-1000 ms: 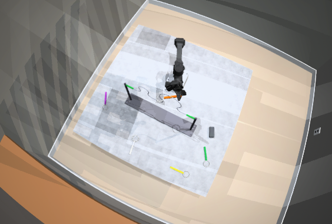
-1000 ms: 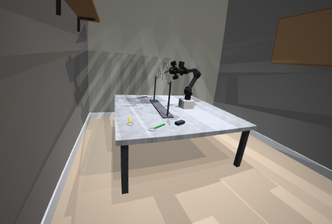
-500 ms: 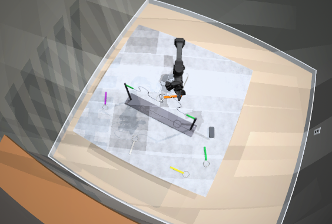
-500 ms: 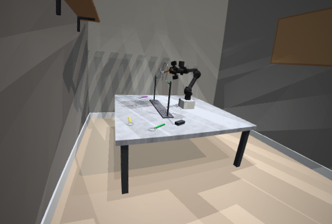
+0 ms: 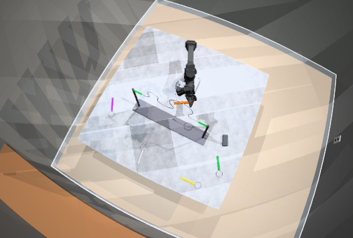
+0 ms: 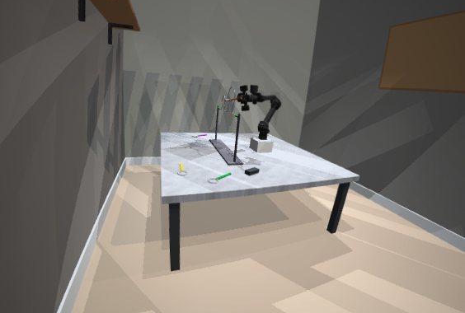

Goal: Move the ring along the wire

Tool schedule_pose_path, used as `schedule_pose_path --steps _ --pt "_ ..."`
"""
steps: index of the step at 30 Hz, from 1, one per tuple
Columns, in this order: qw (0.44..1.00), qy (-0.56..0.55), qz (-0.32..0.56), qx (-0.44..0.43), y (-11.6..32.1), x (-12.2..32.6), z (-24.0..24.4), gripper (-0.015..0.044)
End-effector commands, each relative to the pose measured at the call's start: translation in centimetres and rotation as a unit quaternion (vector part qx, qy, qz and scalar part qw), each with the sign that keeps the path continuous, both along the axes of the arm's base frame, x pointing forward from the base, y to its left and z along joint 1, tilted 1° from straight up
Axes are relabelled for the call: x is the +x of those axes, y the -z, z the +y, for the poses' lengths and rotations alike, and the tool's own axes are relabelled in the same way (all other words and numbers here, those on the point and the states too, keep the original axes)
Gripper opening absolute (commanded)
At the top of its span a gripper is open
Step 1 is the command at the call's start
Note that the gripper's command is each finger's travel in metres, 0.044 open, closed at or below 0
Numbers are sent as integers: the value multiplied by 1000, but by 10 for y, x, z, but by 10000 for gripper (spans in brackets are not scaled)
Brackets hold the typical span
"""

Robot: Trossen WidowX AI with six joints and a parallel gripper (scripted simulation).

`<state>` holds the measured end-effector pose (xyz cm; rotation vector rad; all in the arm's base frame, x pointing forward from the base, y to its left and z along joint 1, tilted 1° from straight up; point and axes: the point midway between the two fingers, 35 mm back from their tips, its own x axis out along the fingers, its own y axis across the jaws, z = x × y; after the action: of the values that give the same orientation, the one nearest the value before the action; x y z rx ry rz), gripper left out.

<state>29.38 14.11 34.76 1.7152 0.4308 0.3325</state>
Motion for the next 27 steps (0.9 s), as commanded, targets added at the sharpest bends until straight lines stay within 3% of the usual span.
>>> schedule_pose_path --steps 1,27 --pt "1000 2 -6 -12 -4 0 0 -150" --pt "996 4 -6 -88 1 0 1 -150"
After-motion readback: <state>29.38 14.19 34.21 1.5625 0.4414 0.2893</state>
